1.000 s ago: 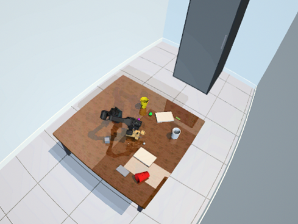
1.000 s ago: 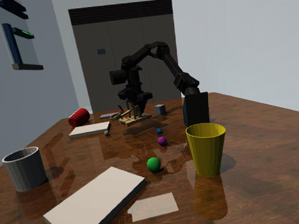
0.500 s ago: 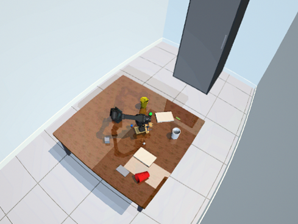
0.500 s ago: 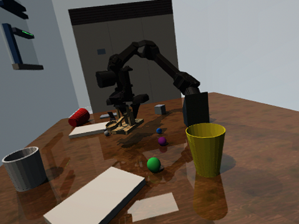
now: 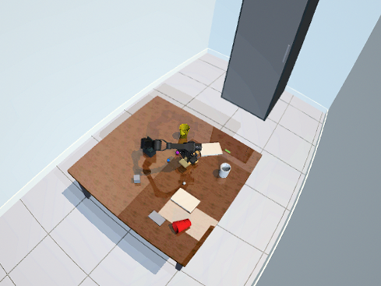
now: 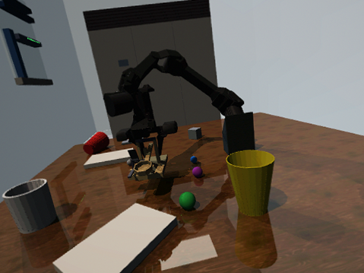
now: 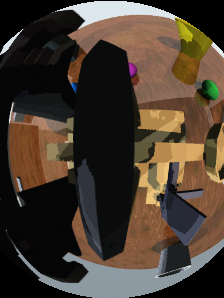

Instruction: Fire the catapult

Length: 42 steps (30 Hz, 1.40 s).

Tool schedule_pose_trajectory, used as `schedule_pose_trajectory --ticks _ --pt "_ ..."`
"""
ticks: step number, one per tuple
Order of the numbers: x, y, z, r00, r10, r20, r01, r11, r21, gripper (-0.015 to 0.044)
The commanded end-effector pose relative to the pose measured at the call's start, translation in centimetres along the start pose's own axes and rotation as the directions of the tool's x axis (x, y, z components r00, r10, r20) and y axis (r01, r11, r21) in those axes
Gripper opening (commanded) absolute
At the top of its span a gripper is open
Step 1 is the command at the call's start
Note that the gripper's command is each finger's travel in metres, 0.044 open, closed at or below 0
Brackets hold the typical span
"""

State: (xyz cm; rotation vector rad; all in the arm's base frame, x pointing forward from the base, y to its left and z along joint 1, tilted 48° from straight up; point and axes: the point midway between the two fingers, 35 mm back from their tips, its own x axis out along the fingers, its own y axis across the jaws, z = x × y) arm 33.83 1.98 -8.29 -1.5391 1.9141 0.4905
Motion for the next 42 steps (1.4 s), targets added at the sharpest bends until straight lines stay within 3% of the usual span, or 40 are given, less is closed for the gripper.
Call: schedule_pose_trajectory --ticks 1,37,42 --pt "-0.6 -0.7 0.4 1.0 -0.014 0.014 0.014 1.0 -0.013 0.0" --pt "3.9 -0.7 0.3 1.0 0.0 0.007 0.0 1.0 -0.01 0.0" --pt "3.9 -0.7 0.3 1.0 0.0 0.007 0.0 1.0 -0.01 0.0131"
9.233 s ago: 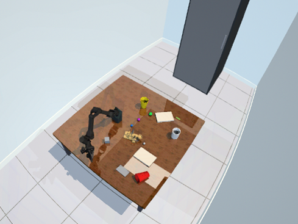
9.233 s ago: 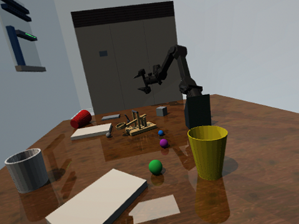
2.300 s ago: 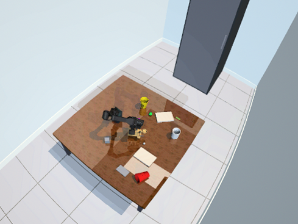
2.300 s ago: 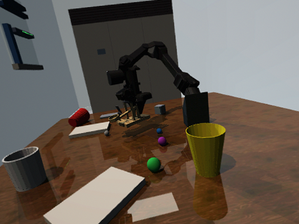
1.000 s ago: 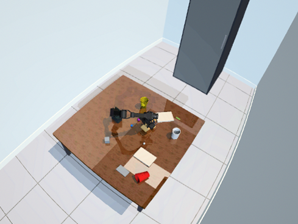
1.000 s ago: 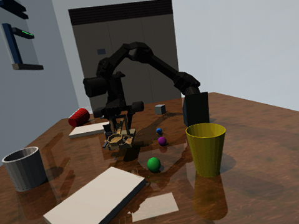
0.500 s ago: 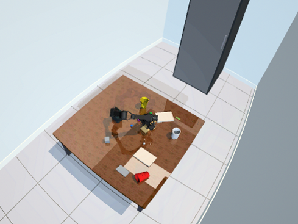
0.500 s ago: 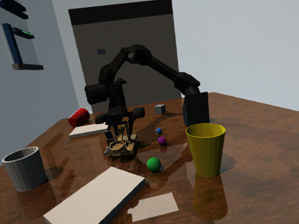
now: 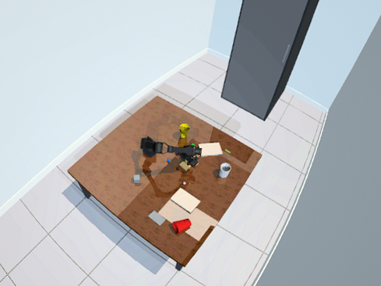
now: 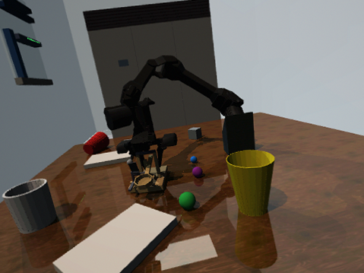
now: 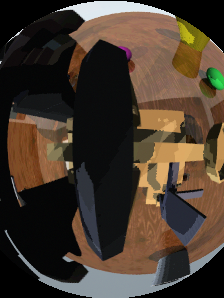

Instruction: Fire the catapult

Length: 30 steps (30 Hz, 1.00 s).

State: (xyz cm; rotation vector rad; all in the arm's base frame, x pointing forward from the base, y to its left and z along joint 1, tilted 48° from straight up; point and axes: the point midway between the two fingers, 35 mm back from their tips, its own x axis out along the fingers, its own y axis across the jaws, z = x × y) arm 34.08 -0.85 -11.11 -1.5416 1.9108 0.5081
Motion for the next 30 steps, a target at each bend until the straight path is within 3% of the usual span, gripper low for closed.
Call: schedule_pose_trajectory --ticks 1,9,12,17,25,30 --pt "-0.1 0.0 0.0 1.0 -0.001 0.0 0.001 1.0 0.002 0.0157" --pt "-0.1 0.0 0.0 1.0 -0.001 0.0 0.001 1.0 0.002 0.0367" --pt "-2.4 -0.2 0.2 1.0 -0.001 0.003 0.001 1.0 0.001 0.044" --pt "-9.8 0.1 0.1 1.0 0.001 0.005 -0.001 1.0 -0.001 0.044" --pt "-8.2 -0.1 0.3 1.0 -0.004 0.005 0.004 1.0 -0.001 0.044" --pt "-8.3 0.0 0.3 1.0 -0.005 0.005 0.004 0.989 0.147 0.044"
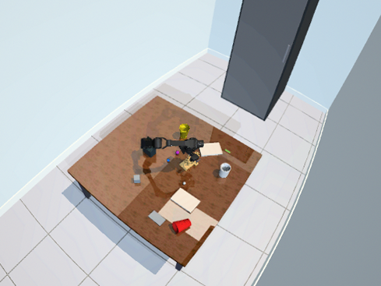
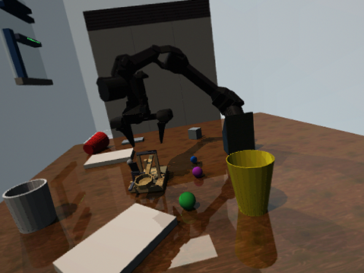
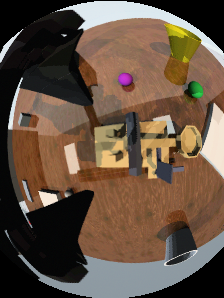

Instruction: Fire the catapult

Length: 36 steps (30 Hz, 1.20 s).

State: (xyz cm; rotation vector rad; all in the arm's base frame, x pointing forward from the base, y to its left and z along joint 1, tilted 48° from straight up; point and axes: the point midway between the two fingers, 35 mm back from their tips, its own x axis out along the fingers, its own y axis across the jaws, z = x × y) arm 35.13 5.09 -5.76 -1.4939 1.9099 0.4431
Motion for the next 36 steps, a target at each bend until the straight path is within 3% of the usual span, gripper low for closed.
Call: schedule_pose_trajectory --ticks 1,17,36 --pt "-0.23 0.0 0.11 1.0 -0.009 0.003 0.008 0.993 0.115 0.044" --pt "-0.47 0.07 0.06 1.0 -0.011 0.004 0.006 0.785 0.619 0.044" --pt "-0.76 0.15 0.01 1.0 -0.013 0.005 -0.002 0.244 0.97 0.044"
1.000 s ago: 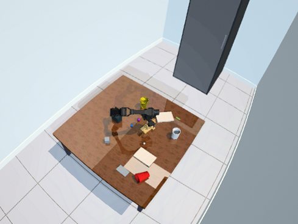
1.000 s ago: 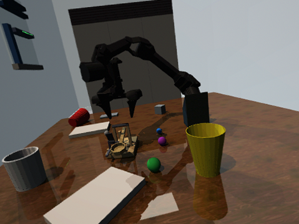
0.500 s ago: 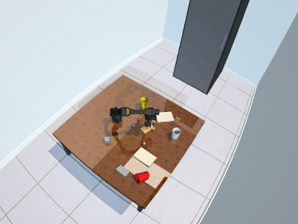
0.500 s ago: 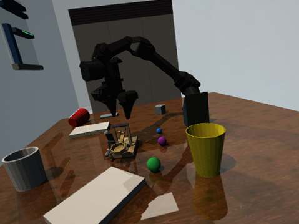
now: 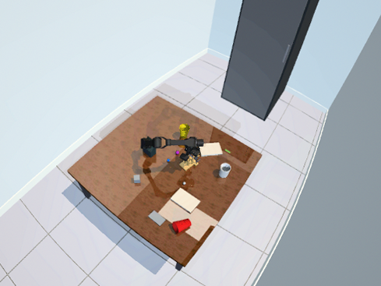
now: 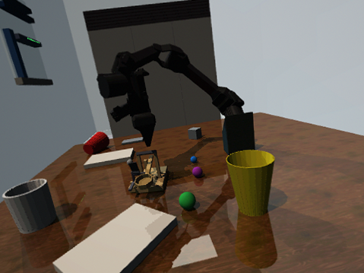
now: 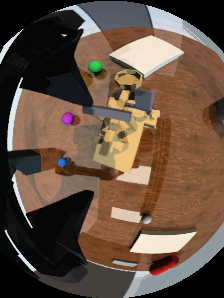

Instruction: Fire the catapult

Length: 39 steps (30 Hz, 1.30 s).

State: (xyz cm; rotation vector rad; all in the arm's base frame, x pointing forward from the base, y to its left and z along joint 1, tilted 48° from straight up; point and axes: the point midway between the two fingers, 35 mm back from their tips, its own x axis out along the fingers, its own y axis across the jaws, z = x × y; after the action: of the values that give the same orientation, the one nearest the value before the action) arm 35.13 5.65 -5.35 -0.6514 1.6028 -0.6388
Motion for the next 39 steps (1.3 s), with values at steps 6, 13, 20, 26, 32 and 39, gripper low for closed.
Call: schedule_pose_trajectory --ticks 6,13,20,26,32,39 --pt "-0.18 0.0 -0.08 1.0 0.001 0.001 -0.001 0.95 0.311 0.044" --pt "-0.28 0.0 -0.12 1.0 0.001 0.002 -0.002 0.848 0.529 0.044" --pt "-0.38 -0.02 -0.15 1.0 0.001 0.002 -0.002 0.697 0.717 0.044" --pt "-0.47 -0.04 -0.18 1.0 0.001 0.003 -0.003 0.535 0.845 0.044" --pt "-0.56 -0.06 -0.21 1.0 0.0 0.004 -0.003 0.349 0.937 0.044" --pt "-0.66 -0.08 -0.25 1.0 0.0 0.004 -0.004 0.115 0.993 0.044"
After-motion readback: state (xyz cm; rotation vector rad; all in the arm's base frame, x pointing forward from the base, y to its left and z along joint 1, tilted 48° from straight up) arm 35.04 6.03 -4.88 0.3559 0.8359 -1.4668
